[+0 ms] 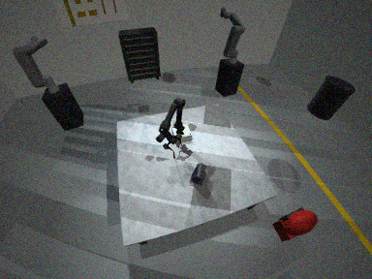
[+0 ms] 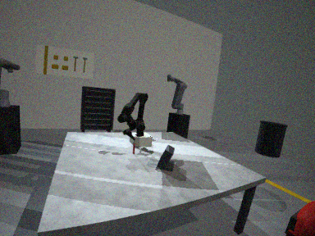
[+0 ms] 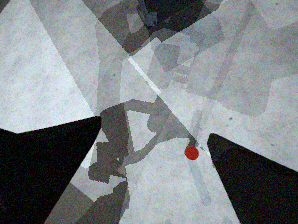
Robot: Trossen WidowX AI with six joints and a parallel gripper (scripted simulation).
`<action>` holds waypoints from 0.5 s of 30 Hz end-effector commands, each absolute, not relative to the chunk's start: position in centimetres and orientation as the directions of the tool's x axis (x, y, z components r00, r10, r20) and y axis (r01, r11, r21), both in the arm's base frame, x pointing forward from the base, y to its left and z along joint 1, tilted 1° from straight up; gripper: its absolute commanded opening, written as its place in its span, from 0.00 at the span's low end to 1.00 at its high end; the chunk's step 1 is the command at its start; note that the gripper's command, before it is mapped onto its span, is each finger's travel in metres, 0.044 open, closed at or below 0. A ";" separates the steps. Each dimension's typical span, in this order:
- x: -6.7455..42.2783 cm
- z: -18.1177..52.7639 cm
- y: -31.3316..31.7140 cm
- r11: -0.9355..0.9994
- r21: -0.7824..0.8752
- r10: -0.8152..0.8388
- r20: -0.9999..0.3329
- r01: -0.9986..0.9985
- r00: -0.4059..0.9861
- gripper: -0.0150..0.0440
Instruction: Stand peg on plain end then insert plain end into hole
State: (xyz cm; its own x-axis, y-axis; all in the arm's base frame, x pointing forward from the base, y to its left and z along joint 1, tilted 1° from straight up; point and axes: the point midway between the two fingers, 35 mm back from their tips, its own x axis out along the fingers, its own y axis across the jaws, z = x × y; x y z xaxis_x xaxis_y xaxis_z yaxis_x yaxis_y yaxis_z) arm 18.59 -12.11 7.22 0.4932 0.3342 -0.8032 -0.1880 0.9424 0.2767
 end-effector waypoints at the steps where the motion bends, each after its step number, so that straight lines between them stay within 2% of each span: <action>1: 18.7 6.9 -12.4 0.951 0.261 0.306 -0.863 -0.163 0.402 1.00; 15: 19.2 6.6 -13.8 0.995 0.050 0.056 -0.996 -0.087 0.064 1.00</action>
State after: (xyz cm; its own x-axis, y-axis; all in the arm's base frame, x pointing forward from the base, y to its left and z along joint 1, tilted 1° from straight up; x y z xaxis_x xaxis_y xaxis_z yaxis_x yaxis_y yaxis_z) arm 18.93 -13.35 6.37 0.1134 0.1149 -0.9869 -0.0975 0.9898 0.1040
